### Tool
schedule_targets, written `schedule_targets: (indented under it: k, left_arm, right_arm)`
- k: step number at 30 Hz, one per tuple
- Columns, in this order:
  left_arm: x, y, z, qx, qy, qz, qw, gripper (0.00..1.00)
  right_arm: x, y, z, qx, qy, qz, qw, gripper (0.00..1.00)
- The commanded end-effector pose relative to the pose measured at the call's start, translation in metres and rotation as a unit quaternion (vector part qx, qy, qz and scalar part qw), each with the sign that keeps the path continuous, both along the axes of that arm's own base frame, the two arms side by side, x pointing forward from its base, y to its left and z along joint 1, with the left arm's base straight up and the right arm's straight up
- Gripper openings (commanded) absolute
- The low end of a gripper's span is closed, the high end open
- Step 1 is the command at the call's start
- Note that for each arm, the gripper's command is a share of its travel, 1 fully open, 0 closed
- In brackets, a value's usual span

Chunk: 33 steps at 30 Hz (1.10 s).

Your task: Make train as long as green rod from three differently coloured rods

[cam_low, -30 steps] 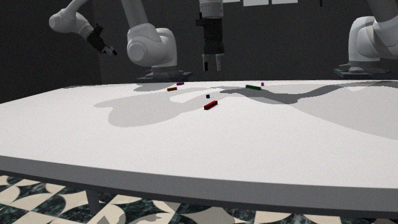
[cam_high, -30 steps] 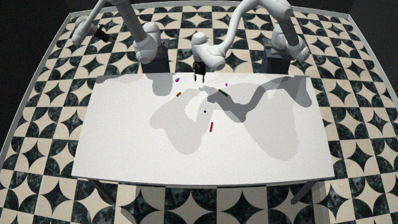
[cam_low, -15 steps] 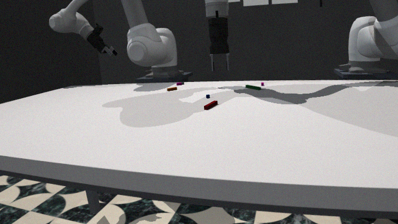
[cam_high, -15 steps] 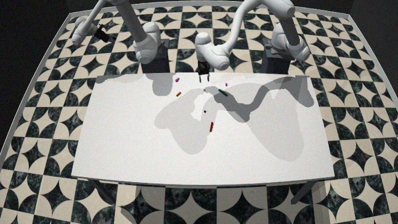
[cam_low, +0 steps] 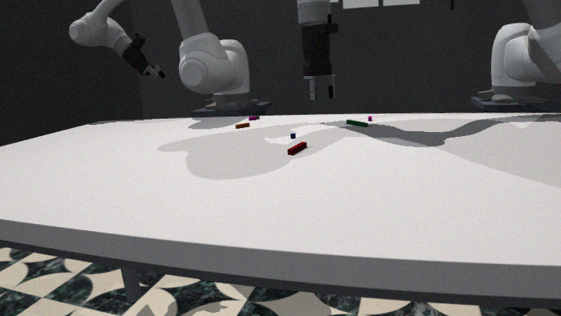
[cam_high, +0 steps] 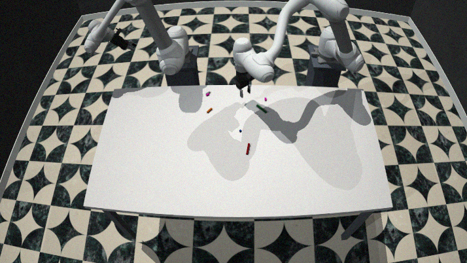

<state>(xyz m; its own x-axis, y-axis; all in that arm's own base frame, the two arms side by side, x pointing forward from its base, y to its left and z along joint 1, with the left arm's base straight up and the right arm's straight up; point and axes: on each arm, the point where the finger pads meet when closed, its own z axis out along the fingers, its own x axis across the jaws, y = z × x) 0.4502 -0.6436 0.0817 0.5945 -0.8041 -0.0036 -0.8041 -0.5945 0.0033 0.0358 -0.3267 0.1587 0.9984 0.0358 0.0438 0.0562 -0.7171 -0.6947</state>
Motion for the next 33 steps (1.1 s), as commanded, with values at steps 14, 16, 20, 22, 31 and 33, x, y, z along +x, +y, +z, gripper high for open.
schedule_targets:
  k: [14, 16, 20, 22, 31, 33]
  left_arm:
    - [-0.009, 0.035, 0.0, -0.001, -0.005, 0.262, 0.965, 1.0]
    - [-0.012, 0.041, 0.0, -0.001, -0.005, 0.313, 0.95, 1.0]
    - [-0.016, 0.048, 0.0, -0.001, -0.005, 0.374, 0.927, 1.0]
    - [-0.018, 0.051, -0.001, -0.001, -0.005, 0.403, 0.915, 1.0]
    - [-0.02, 0.054, -0.001, -0.001, -0.004, 0.435, 0.901, 1.0]
    - [-0.021, 0.054, -0.002, -0.001, -0.004, 0.435, 0.9, 1.0]
  right_arm:
    - [-0.003, 0.003, 0.0, 0.008, 0.003, 0.001, 1.0, 1.0]
    - [-0.003, 0.003, 0.0, 0.008, 0.003, 0.001, 1.0, 1.0]
    - [-0.003, 0.003, 0.0, 0.008, 0.003, 0.001, 1.0, 1.0]
    - [-0.003, 0.003, 0.0, 0.008, 0.003, 0.001, 1.0, 1.0]
    - [-0.003, 0.003, 0.0, 0.008, 0.003, 0.001, 1.0, 1.0]
    - [-0.003, 0.003, 0.0, 0.008, 0.003, 0.001, 1.0, 1.0]
